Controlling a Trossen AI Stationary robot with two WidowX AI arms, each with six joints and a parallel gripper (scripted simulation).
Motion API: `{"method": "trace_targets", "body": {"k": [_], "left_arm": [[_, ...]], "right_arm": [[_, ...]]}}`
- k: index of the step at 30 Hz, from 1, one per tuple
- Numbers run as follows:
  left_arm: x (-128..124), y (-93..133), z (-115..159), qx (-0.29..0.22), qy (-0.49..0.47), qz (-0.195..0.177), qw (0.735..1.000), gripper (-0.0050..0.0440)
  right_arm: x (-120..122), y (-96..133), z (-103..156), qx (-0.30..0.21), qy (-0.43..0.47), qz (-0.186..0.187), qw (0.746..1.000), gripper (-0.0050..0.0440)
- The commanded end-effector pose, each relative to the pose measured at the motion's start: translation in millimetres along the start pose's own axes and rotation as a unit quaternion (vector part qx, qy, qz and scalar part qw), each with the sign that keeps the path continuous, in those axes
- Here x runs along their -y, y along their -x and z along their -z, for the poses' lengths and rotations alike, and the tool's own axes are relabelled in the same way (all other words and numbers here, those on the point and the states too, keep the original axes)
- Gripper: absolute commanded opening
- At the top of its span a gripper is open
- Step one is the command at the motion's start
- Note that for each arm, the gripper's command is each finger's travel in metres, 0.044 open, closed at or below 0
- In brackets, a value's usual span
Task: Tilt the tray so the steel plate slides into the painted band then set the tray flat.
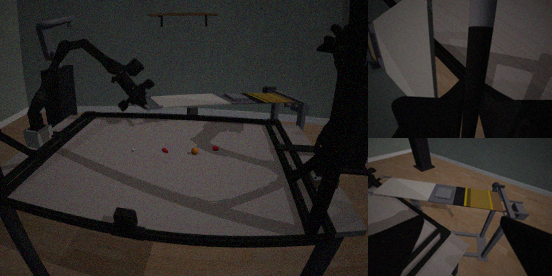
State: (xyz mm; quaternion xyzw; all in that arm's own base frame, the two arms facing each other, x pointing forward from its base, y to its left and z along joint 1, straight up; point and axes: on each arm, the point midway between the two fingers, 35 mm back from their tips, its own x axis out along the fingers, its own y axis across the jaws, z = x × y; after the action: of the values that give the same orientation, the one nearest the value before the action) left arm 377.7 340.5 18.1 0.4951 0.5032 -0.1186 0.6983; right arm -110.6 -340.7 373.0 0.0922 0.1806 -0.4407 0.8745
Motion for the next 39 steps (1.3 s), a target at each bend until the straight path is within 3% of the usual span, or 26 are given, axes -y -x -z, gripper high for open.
{"method": "trace_targets", "body": {"k": [1, 39], "left_arm": [[-12, 15, 1, -0.002, 0.000, -0.012, 1.000, 0.0000], [-29, 36, 1, -0.002, 0.000, -0.022, 1.000, 0.0000]], "right_arm": [[0, 0, 0, 0.001, 0.002, -0.001, 1.000, 0.0440], [0, 0, 0, 0.001, 0.002, -0.001, 1.000, 0.0440]]}}
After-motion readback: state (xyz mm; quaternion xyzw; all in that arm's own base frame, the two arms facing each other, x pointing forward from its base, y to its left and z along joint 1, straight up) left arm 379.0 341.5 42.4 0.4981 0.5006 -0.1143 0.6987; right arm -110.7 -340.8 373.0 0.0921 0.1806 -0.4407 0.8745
